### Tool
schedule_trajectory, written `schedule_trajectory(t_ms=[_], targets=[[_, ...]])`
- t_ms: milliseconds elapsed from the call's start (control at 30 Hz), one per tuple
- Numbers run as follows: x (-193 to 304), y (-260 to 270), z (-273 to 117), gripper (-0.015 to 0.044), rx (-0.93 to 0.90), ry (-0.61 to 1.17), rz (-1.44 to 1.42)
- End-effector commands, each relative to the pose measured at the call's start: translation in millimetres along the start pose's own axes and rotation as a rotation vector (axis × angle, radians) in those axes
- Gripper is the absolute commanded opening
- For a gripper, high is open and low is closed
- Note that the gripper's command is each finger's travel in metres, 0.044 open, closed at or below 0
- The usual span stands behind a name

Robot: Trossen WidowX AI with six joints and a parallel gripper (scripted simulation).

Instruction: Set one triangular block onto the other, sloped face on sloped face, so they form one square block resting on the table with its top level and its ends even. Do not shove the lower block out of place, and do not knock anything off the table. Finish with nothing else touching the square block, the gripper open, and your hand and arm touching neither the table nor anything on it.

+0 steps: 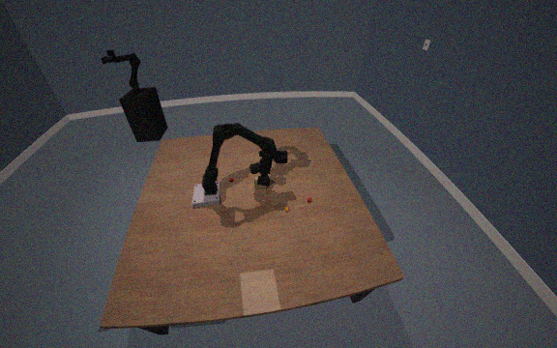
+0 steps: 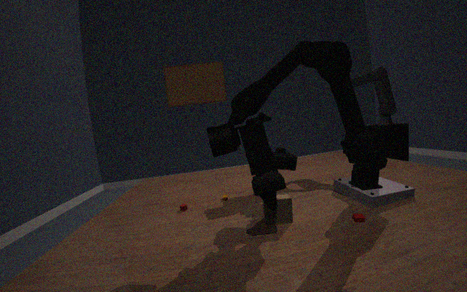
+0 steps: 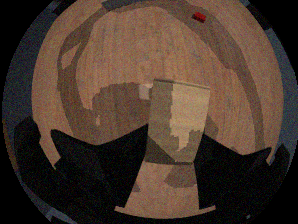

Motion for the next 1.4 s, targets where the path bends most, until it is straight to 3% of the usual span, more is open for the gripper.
schedule_trajectory(t_ms=[0,33,600,867,1167,1367], targets=[[0,0,0,0.0000,0.005,0.000,0.002],[0,-1,0,0.0000,0.007,0.001,0.003],[0,0,0,0.0440,0.000,0.000,0.000],[0,0,-2,0.0440,0.000,0.000,0.000],[2,0,-102,0.0440,0.000,0.002,0.000],[3,-1,-104,0.0440,0.007,0.015,0.003]])
Point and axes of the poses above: the point midway between the two fingers, 35 mm back from their tips, its own z axis out along the fingers, its own y axis across the jaws, x = y × z, the point moved 1 cm from there along -z, back along the fingers, and after that the axes turned 2 degrees about z, right-handed, at the moved point
